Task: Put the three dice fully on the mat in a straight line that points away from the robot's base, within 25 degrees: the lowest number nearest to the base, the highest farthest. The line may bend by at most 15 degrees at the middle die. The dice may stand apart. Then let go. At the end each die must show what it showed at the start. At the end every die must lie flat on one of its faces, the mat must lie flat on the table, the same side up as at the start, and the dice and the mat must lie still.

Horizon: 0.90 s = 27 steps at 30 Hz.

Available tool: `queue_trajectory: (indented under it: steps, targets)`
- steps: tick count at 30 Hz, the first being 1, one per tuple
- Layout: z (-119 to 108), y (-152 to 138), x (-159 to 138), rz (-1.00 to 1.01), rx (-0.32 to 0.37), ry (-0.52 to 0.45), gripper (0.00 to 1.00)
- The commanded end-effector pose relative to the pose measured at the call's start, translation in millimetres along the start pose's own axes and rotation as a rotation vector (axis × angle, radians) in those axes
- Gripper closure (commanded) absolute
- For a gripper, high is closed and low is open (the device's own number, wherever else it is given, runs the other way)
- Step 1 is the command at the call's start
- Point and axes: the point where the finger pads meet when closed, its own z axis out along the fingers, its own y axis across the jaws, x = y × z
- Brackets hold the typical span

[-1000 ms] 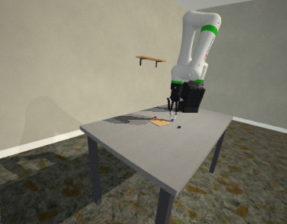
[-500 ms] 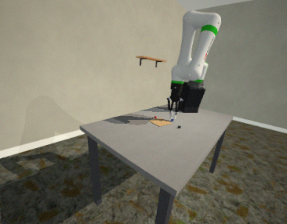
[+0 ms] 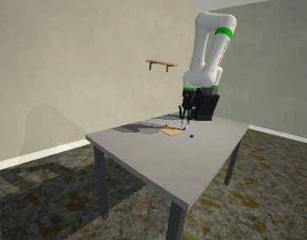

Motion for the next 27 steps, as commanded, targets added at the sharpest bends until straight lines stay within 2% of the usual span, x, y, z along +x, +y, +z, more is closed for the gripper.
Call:
queue_trajectory:
  steps: [1,10,27]
  targets:
    - [4,0,0,0.000,0.000,0.000,0.81]
    - [13,0,0,0.000,0.000,0.000,0.81]
    - [15,0,0,0.000,0.000,0.000,0.81]
